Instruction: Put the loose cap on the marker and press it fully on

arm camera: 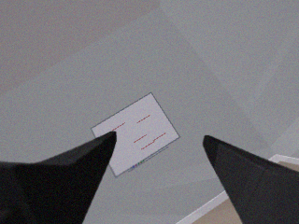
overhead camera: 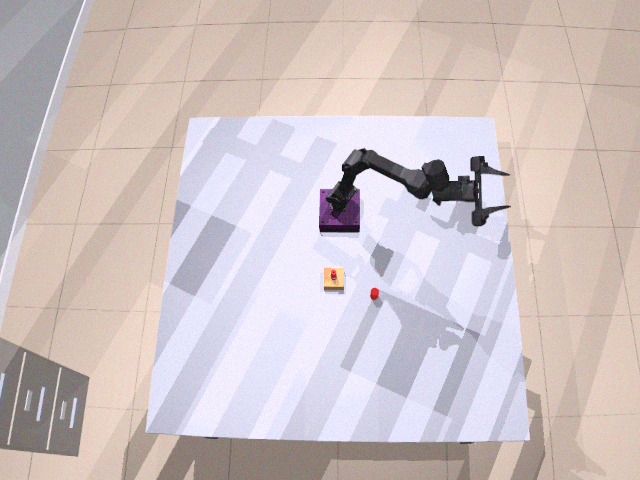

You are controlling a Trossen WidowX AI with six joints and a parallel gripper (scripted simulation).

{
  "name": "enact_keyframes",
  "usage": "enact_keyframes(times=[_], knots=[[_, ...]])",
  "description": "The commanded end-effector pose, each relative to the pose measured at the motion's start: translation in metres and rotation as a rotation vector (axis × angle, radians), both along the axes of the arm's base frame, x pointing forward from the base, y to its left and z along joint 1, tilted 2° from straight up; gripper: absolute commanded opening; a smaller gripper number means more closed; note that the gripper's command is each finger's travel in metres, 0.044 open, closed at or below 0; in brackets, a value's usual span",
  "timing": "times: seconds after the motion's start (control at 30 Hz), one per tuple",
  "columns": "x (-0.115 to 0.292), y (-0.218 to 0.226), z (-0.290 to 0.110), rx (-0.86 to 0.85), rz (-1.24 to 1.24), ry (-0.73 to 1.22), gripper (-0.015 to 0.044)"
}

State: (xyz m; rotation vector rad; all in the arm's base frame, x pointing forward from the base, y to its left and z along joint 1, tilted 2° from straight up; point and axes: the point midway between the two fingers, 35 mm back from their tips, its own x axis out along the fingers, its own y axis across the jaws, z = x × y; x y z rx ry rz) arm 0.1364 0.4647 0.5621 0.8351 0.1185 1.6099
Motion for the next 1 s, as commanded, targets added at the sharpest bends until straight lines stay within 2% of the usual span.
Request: enact_keyframes(times=[0.0,0.17,0.37,0.57,0.77,0.97], knots=[[0.002,0.001,-0.002,-0.007,-0.003,0.005,0.0374],[0.051,0.013,-0.057,-0.198,-0.099,0.138,0.0246],[0.112,0.007,-0.138,-0.444,-0.238,0.33,0.0246],[0.163,-0.022,-0.224,-0.688,-0.386,0.541,0.0246],[0.196,-0.075,-0.308,-0.93,-0.543,0.771,0.0246],[0.207,-0.144,-0.379,-1.169,-0.697,1.014,0.0246]])
